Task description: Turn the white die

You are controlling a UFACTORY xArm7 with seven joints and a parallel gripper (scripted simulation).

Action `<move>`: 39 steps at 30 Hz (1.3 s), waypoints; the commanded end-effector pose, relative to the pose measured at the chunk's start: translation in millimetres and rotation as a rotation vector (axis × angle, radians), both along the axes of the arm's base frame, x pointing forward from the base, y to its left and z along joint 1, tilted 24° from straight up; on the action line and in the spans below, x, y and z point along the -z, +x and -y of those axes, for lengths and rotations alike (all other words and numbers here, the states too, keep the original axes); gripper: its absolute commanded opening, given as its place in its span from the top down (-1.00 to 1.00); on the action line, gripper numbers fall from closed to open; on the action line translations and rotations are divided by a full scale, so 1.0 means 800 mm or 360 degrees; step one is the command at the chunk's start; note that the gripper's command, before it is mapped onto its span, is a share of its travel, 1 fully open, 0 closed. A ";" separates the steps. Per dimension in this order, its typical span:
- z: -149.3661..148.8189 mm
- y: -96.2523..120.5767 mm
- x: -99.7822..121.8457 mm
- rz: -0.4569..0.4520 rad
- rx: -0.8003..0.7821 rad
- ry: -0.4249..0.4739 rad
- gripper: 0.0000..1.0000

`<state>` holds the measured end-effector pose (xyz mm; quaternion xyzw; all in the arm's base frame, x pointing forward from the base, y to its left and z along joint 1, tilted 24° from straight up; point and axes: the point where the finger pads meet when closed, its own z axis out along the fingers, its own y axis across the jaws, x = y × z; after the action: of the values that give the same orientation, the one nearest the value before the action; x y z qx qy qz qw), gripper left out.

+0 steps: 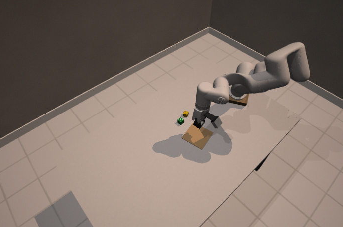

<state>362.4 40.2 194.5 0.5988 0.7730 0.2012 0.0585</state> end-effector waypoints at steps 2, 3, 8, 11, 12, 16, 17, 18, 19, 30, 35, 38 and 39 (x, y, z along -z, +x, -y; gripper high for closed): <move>0.005 0.003 -0.001 -0.0031 0.0123 0.0042 0.47; 0.005 0.003 -0.001 -0.0032 0.0125 0.0042 0.47; 0.005 0.003 -0.001 -0.0032 0.0126 0.0043 0.47; 0.005 0.003 -0.001 -0.0032 0.0126 0.0043 0.47; 0.005 0.003 -0.001 -0.0032 0.0126 0.0043 0.47; 0.005 0.003 -0.001 -0.0032 0.0126 0.0043 0.47; 0.005 0.003 -0.001 -0.0032 0.0126 0.0043 0.47; 0.004 0.003 -0.001 -0.0032 0.0126 0.0043 0.47; 0.004 0.003 0.000 -0.0032 0.0126 0.0043 0.47; -0.004 0.014 0.030 -0.0032 0.0126 0.0042 0.47; -0.011 0.025 0.058 -0.0032 0.0126 0.0042 0.47; -0.016 0.031 0.074 -0.0032 0.0126 0.0042 0.47; -0.017 0.032 0.079 -0.0032 0.0126 0.0042 0.47</move>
<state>377.4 50.4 149.0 0.6318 0.7469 0.2017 0.0490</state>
